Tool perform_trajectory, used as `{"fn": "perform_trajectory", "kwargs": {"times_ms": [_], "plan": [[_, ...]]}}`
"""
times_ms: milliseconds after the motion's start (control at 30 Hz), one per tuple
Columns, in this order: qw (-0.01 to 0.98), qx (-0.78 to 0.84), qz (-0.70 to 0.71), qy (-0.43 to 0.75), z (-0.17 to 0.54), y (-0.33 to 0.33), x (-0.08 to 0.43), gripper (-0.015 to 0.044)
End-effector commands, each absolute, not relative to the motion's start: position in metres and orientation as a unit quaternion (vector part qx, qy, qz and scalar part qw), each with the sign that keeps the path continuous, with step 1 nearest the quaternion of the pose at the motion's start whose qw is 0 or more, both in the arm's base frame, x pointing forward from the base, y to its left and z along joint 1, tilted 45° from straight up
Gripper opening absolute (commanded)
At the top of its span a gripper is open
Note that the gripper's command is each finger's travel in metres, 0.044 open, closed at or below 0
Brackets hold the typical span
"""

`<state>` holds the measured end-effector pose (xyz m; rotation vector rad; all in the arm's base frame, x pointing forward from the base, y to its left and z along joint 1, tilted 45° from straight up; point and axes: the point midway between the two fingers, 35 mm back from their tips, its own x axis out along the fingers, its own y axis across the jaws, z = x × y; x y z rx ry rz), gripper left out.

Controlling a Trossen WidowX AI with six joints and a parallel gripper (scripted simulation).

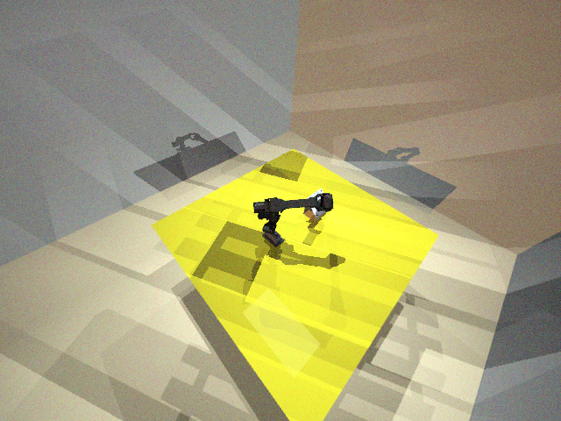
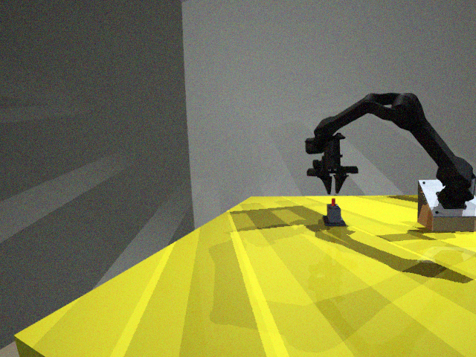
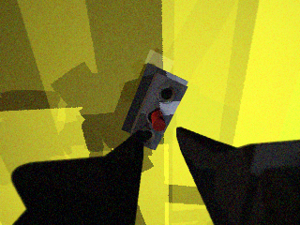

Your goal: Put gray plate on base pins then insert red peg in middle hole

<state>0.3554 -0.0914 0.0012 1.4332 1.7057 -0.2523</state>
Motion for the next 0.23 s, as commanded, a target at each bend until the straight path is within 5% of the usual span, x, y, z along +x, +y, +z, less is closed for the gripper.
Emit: {"fn": "perform_trajectory", "kwargs": {"times_ms": [0, 200], "plan": [[0.436, 0.574, -0.101, 0.685, 0.0036, -0.0938, 0.3552, 0.0150], [0.436, 0.574, -0.101, 0.685, 0.0064, -0.0956, 0.3552, 0.0150]]}}
